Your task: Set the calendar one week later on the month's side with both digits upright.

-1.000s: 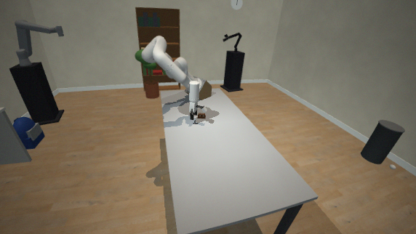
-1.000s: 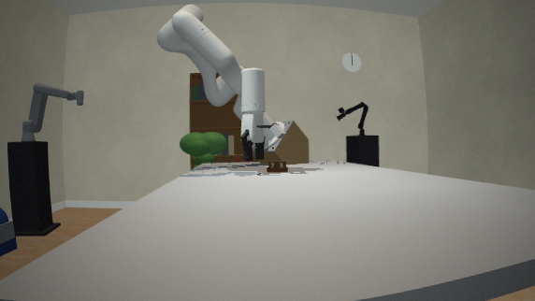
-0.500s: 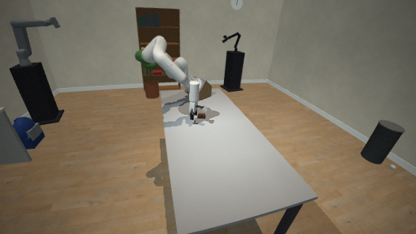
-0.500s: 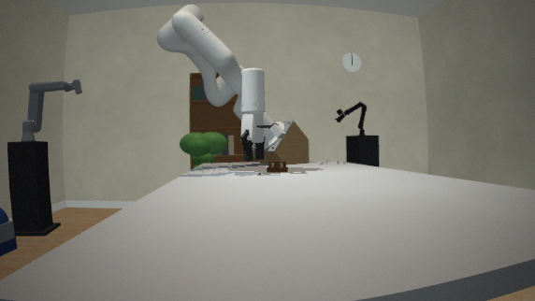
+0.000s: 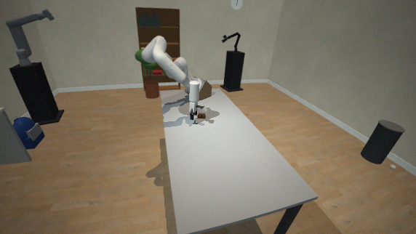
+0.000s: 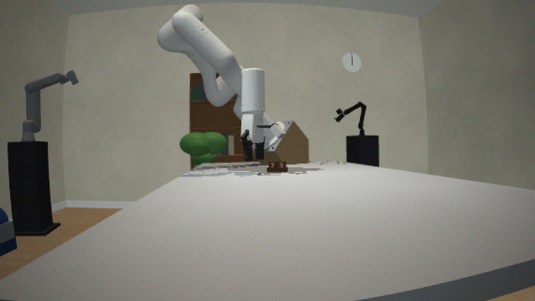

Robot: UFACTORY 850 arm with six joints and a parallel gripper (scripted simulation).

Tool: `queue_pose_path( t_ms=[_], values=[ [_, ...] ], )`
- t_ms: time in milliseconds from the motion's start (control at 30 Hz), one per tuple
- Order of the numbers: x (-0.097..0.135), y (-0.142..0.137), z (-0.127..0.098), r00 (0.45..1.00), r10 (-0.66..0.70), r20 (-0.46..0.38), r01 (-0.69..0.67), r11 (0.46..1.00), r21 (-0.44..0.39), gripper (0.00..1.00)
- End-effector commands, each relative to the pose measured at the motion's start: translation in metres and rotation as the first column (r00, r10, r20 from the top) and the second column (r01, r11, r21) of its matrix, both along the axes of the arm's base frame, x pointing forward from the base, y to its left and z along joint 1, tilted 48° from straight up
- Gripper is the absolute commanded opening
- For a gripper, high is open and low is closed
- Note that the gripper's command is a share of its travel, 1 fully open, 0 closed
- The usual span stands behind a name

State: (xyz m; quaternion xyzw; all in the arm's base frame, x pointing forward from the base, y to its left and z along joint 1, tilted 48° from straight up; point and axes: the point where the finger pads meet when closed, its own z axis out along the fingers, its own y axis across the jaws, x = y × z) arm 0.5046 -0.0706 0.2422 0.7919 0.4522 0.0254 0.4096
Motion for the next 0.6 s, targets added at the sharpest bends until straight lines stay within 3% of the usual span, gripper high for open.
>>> queue_pose_path(
  t_ms=[0,567],
  values=[
    [0.0003,0.0003,0.0004,1.0,0.0,0.001,0.0,1.0,0.0,1.0],
    [-0.0025,0.0045,0.0049,1.0,0.0,0.001,0.0,1.0,0.0,1.0]
  ],
)
